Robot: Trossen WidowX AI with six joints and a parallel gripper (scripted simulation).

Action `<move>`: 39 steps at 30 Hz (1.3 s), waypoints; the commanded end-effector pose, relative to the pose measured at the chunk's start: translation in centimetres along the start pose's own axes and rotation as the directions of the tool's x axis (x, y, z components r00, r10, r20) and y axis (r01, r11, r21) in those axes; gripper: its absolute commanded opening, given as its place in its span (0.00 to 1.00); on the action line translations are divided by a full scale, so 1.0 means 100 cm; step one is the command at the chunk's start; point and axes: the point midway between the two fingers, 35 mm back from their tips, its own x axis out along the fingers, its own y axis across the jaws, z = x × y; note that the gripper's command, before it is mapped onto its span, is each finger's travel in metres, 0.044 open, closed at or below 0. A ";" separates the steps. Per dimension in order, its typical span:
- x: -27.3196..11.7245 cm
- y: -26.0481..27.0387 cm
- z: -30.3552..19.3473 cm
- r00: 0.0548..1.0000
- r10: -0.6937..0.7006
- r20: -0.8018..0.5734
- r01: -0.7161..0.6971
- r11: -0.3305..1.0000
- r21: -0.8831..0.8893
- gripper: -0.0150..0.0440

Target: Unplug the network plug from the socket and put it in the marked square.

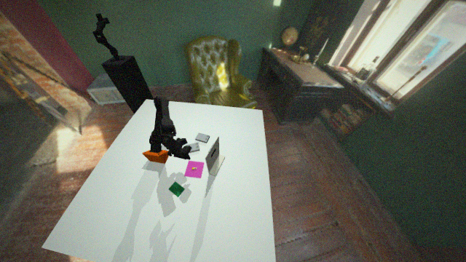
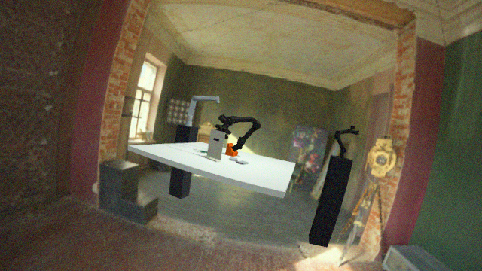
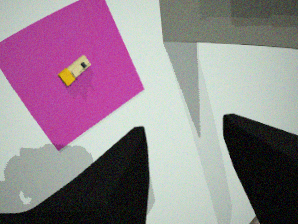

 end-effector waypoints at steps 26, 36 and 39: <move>-0.053 -0.032 0.003 1.000 0.000 0.009 0.000 1.000 -0.021 0.83; -0.053 -0.032 0.003 1.000 0.000 0.009 0.000 1.000 -0.021 1.00; -0.053 -0.032 0.003 1.000 0.000 0.009 0.000 1.000 -0.021 1.00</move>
